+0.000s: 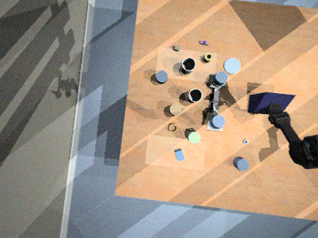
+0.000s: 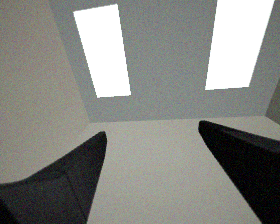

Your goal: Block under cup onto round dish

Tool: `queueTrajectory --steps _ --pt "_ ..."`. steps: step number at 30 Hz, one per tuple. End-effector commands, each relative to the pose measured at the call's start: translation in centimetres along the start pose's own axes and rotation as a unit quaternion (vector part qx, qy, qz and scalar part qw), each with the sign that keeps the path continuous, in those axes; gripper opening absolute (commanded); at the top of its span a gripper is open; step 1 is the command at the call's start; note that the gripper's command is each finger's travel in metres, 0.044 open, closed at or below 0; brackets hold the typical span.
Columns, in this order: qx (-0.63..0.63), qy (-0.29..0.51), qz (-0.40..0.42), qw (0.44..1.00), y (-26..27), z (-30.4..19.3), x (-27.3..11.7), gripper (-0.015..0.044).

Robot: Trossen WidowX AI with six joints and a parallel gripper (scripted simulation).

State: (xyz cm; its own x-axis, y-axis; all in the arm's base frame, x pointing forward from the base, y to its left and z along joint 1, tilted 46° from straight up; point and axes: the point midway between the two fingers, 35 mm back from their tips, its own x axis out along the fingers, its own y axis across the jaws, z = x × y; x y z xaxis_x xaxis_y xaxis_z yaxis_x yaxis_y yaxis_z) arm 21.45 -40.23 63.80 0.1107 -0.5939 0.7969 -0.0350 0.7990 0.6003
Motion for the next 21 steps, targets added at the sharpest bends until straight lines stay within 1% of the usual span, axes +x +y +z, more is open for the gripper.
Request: queueTrajectory --steps 1,2,6,13,21 --pt "-0.001 0.001 -0.001 1.000 0.0 0.0 0.0 0.0426" --pt "-0.004 0.003 -0.003 1.000 -0.2 -0.1 0.0 0.0440" --pt "-0.035 0.028 -0.025 0.999 -1.6 -0.8 -0.4 0.0440" --pt "-0.113 0.098 -0.080 0.985 -5.3 -2.8 -1.9 0.0440" --pt "-0.194 0.188 -0.133 0.954 -9.6 -4.9 -4.6 0.0440"
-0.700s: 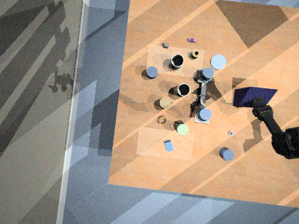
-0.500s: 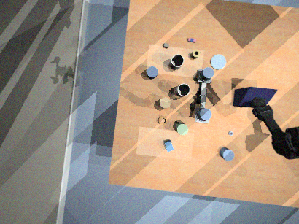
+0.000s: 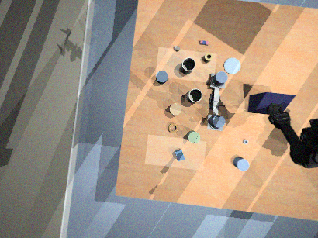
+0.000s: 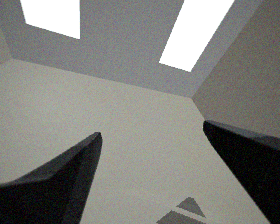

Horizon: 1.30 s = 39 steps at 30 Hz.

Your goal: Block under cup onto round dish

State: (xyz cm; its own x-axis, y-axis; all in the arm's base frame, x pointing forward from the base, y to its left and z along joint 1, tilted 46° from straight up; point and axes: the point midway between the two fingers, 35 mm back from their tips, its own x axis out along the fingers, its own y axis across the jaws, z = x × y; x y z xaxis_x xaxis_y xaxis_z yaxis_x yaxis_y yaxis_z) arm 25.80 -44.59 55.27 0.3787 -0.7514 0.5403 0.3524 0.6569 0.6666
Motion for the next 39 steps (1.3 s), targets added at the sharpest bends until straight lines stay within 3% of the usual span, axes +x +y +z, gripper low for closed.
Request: queueTrajectory --steps 1,19,39 --pt "-0.037 0.040 -0.018 0.998 -1.2 -1.5 -0.6 0.0440" --pt "-0.191 0.280 -0.084 0.937 -9.6 -10.6 -6.7 0.0440" --pt "-0.258 0.564 -0.057 0.782 -16.5 -18.6 -21.0 0.0440"
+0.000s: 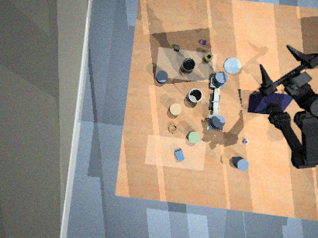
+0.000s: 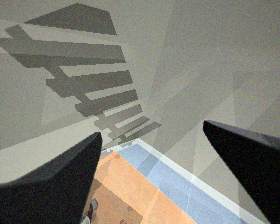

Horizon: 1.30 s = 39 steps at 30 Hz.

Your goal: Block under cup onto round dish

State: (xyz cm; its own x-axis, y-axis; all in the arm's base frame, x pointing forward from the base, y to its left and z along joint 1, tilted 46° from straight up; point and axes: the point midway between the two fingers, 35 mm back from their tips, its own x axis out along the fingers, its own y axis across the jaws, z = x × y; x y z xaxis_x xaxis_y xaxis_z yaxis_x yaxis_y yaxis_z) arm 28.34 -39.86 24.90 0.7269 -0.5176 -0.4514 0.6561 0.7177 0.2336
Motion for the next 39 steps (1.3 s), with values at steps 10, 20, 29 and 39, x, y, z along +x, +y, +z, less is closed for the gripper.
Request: queueTrajectory --steps 10,20,29,39 --pt "-0.055 0.166 0.100 0.980 2.2 -11.7 -2.0 0.0440" --pt "-0.062 0.268 0.219 0.936 5.2 -20.4 -6.2 0.0440" --pt "-0.032 0.315 0.338 0.886 8.9 -26.4 -11.6 0.0440" --pt "0.008 0.320 0.412 0.853 11.5 -29.0 -15.5 0.0440"
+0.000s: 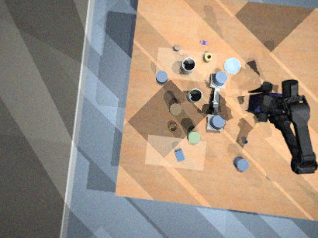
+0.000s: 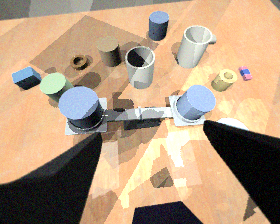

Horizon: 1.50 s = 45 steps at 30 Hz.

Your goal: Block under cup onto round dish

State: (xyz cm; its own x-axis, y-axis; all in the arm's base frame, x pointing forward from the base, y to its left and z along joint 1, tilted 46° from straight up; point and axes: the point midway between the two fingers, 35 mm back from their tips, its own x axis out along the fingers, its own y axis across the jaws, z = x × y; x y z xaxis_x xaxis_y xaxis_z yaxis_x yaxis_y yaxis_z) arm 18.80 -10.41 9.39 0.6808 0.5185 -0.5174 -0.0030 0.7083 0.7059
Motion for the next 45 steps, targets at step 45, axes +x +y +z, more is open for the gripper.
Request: queueTrajectory --steps 45 --pt "0.559 0.255 -0.176 0.769 -10.2 2.9 12.1 0.0440"
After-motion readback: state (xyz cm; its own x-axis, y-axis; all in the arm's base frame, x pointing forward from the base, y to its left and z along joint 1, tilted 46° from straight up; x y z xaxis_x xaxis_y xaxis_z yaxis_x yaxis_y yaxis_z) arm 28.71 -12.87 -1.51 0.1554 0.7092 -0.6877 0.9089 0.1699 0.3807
